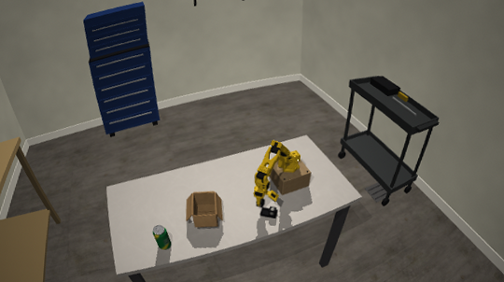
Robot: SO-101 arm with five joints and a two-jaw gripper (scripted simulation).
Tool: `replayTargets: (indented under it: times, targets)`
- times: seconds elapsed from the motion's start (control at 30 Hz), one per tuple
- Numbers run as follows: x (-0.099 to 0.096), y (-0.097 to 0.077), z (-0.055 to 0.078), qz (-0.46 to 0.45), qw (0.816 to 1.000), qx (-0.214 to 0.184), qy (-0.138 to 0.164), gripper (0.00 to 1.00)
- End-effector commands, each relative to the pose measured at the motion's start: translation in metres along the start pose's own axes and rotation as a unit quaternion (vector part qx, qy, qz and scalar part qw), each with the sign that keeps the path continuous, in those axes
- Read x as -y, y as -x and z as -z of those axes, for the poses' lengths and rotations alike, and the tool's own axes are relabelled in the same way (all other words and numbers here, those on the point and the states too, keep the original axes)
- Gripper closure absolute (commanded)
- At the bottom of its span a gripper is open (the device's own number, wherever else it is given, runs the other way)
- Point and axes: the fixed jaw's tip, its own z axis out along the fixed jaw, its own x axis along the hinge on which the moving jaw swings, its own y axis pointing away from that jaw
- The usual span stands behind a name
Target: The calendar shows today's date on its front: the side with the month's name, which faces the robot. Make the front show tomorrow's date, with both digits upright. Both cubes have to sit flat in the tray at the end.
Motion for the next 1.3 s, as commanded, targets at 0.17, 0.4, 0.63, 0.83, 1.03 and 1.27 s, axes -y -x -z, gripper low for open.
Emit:
replayTargets:
  times: [0.17,0.4,0.63,0.83,1.03,1.27]
  targets:
    - [0.005,0.024,0.002,0.057,0.998,0.001,-0.002,1.0]
    - [0.005,0.025,0.002,0.058,0.998,0.001,-0.002,1.0]
    - [0.005,0.025,0.002,0.058,0.998,0.001,-0.002,1.0]
    - [0.005,0.025,0.002,0.058,0.998,0.001,-0.002,1.0]
    - [0.003,0.03,0.003,0.068,0.998,0.002,0.005,1.0]
    - [0.003,0.03,0.003,0.068,0.998,0.002,0.005,1.0]
